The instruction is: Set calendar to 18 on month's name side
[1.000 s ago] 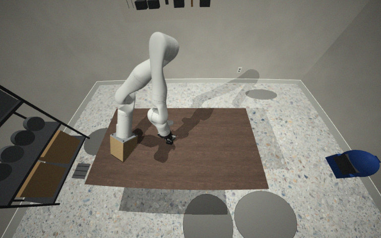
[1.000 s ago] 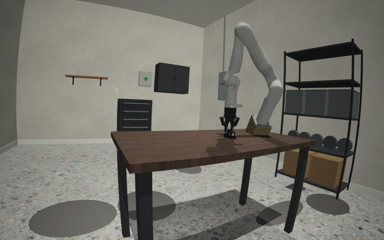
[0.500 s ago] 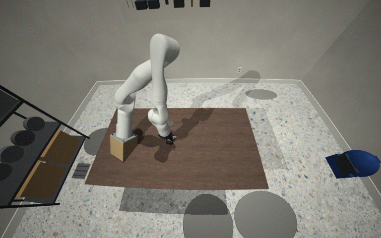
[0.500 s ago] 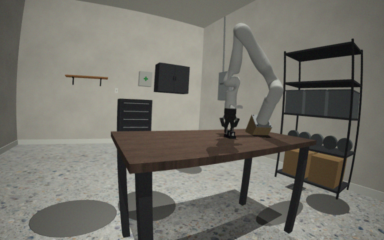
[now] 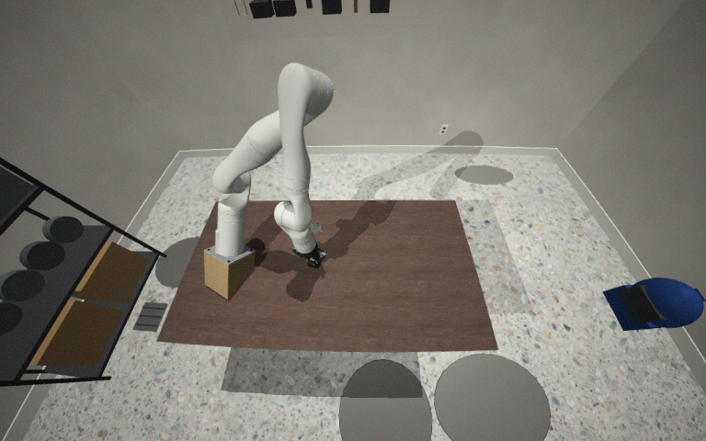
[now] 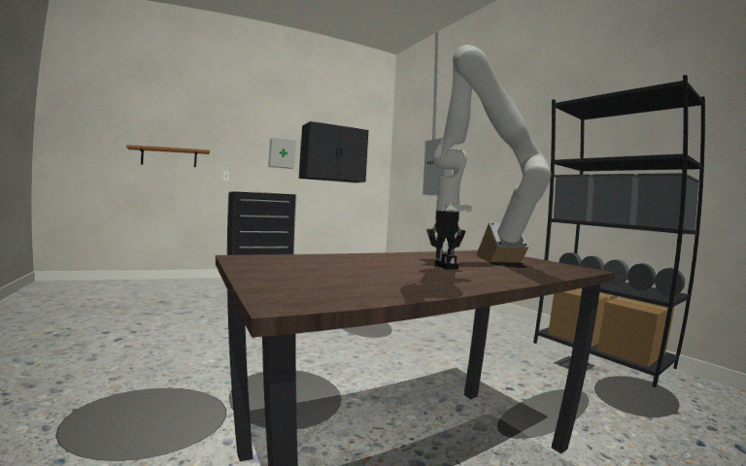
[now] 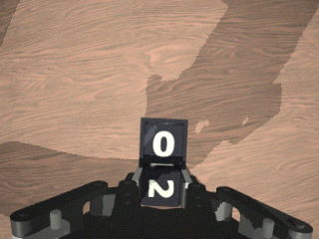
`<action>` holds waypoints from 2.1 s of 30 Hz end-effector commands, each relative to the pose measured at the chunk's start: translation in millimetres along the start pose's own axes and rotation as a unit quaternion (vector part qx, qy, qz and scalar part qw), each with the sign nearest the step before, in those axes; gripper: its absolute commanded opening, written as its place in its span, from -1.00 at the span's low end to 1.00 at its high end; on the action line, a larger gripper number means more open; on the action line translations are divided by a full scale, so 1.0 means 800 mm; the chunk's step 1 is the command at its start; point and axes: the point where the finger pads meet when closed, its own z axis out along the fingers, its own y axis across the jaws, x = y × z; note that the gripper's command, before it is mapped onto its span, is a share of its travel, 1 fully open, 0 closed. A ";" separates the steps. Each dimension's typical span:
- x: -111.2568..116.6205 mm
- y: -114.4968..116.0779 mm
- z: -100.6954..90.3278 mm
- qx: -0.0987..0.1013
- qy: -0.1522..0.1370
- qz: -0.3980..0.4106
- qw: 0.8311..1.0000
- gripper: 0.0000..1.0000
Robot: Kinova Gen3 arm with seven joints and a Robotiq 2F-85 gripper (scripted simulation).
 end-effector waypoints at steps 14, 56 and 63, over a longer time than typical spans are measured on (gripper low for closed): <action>0.000 0.000 0.000 -0.001 0.000 0.000 1.000 -0.43; 0.000 0.000 0.000 -0.001 0.000 0.000 1.000 -0.11; 0.000 0.000 0.000 -0.001 0.000 0.000 1.000 -0.03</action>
